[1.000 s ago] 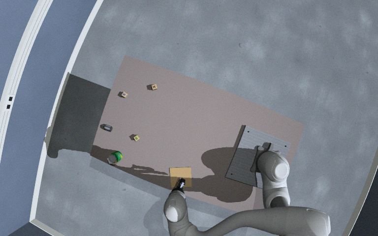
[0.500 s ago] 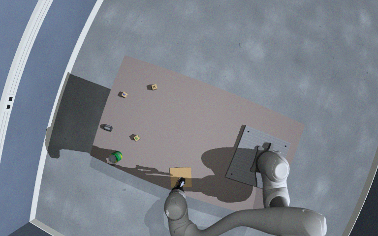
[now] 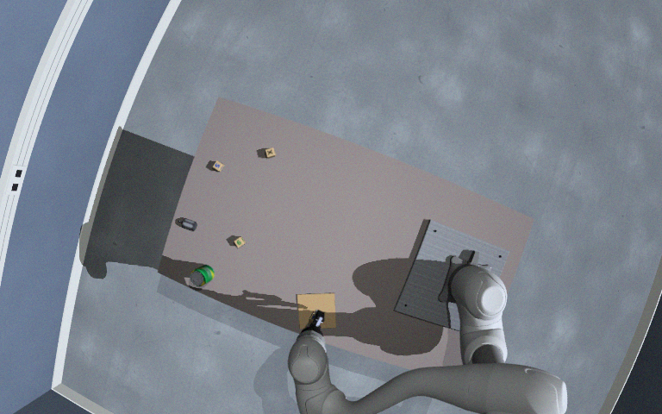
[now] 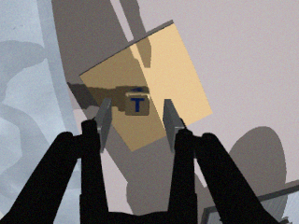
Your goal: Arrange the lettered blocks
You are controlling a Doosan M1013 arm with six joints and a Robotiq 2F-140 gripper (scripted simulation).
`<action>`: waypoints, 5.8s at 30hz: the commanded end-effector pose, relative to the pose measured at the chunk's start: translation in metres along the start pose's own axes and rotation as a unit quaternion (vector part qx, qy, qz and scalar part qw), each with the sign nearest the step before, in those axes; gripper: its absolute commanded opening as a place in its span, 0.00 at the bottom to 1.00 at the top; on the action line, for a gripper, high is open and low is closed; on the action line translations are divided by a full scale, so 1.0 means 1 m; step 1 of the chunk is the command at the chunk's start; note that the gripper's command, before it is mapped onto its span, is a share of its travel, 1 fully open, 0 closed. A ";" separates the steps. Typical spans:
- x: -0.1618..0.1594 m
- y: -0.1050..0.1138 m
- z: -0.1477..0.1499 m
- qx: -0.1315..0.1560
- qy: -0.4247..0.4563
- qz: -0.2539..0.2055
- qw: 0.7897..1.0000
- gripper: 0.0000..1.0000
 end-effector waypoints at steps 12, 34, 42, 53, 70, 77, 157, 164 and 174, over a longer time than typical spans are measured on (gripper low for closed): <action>0.000 -0.001 0.000 0.001 0.000 0.000 1.000 0.46; 0.000 -0.023 0.000 0.001 0.000 0.000 1.000 0.46; 0.000 -0.037 0.000 0.001 0.000 0.000 1.000 0.46; 0.000 -0.039 0.000 0.001 0.000 0.000 1.000 0.46; 0.000 -0.039 0.000 0.001 0.000 0.000 1.000 0.35; 0.000 -0.039 0.000 0.001 0.000 0.000 1.000 0.24; 0.003 0.062 0.010 0.000 0.206 0.000 0.978 0.24; 0.005 0.062 0.015 0.000 0.303 0.000 0.953 0.24; 0.005 0.062 0.016 0.000 0.322 0.000 0.947 0.24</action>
Point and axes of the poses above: the point where the finger pads meet when closed, its own y axis back along the fingers, its own z axis across the jaws, x = y × z, the point moved 10 cm from there along y, back along the fingers, and after that the axes turned 8 degrees about -y, right-handed, at the moved point
